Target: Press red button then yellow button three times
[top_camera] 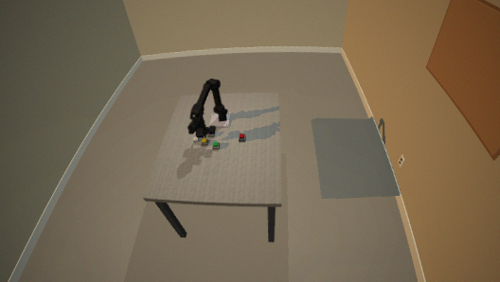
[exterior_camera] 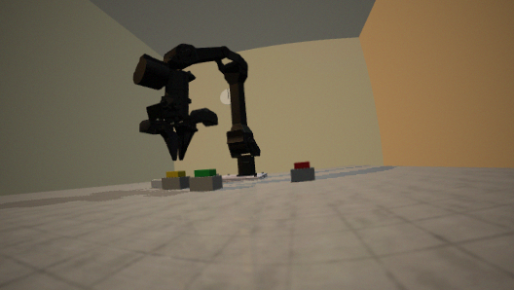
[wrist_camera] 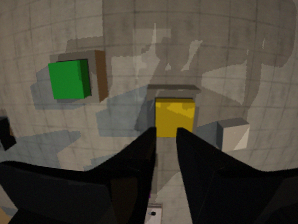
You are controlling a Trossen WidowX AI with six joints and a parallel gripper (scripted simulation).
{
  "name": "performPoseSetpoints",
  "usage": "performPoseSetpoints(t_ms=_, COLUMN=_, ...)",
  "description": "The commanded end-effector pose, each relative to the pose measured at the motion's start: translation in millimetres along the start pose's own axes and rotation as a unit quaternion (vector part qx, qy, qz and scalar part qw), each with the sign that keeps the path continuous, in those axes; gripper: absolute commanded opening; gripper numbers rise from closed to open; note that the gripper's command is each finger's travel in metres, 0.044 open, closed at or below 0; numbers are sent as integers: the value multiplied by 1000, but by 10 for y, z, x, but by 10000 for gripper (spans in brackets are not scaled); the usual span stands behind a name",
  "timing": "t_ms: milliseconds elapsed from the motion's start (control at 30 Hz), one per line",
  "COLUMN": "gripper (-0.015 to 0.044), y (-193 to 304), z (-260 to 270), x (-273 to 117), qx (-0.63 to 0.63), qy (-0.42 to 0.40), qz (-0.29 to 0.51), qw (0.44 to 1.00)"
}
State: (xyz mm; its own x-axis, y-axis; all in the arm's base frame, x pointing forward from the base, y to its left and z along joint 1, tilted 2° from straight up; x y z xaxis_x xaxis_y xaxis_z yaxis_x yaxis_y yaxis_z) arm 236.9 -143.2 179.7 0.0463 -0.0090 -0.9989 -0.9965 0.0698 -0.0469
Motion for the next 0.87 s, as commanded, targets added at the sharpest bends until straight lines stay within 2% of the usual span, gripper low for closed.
performPoseSetpoints(t_ms=0, gripper=151, y=-210, z=337, x=-109, qx=-5, qy=0, qz=-4, qw=1000)
performPoseSetpoints(t_ms=300, gripper=387, y=-483, z=1579, x=-371, qx=-5, qy=-6, qz=-5, qw=1000)
performPoseSetpoints(t_ms=333, gripper=400, y=-477, z=1724, x=-401, qx=-5, qy=-7, qz=-5, qw=1000)
performPoseSetpoints(t_ms=600, gripper=400, y=-170, z=2825, x=-652, qx=-4, qy=-13, qz=-5, qw=1000)
performPoseSetpoints(t_ms=833, gripper=400, y=-124, z=2912, x=-673, qx=-4, qy=-14, qz=-5, qw=1000)
Point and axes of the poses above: the point midway between the two fingers, 35 mm back from their tips, its own x axis out along the fingers, its own z axis across the jaws, y = z × x, the point moved 8 cm from there along -x, back along the fingers, and after that the axes turned 8 degrees about -x, right-handed, at the moved point
